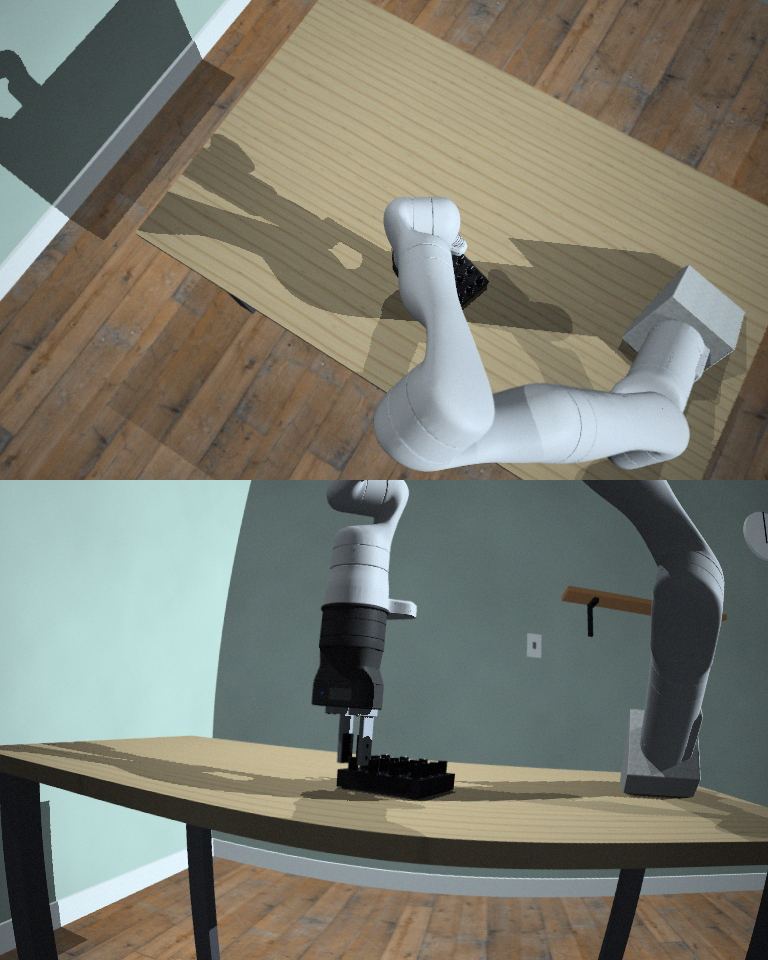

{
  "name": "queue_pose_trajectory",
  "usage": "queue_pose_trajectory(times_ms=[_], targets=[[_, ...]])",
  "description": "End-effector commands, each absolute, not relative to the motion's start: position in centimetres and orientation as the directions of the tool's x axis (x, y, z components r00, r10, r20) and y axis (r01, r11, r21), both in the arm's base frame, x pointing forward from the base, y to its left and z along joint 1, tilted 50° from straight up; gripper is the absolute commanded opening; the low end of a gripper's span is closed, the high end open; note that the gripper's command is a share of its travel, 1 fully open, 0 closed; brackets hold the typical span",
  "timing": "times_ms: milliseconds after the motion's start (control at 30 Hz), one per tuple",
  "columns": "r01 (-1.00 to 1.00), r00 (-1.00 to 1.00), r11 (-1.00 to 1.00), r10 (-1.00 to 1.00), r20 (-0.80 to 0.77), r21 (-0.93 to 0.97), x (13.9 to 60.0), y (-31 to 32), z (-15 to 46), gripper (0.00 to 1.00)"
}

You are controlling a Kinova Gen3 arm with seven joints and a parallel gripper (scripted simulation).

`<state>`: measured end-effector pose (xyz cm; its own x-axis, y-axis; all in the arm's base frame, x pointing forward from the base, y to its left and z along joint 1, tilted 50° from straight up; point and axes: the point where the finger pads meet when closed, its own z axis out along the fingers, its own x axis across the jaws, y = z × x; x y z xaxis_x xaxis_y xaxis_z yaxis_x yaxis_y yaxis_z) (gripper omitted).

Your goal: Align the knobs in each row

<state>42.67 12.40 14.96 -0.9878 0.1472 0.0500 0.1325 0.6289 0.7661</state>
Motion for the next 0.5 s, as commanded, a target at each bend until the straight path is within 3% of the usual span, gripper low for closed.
queue_pose_trajectory(times_ms=[0, 367, 400, 467], targets=[[0.133, -0.988, 0.629, 0.149, 0.049, 0.766, 42.72, 12.33, 14.99, 0.46], [0.133, -0.988, 0.629, 0.149, 0.049, 0.766, 42.72, 12.33, 14.99, 0.46], [0.133, -0.988, 0.629, 0.149, 0.049, 0.766, 42.72, 12.33, 14.99, 0.30], [0.133, -0.988, 0.629, 0.149, 0.049, 0.766, 42.72, 12.33, 14.99, 0.30]])
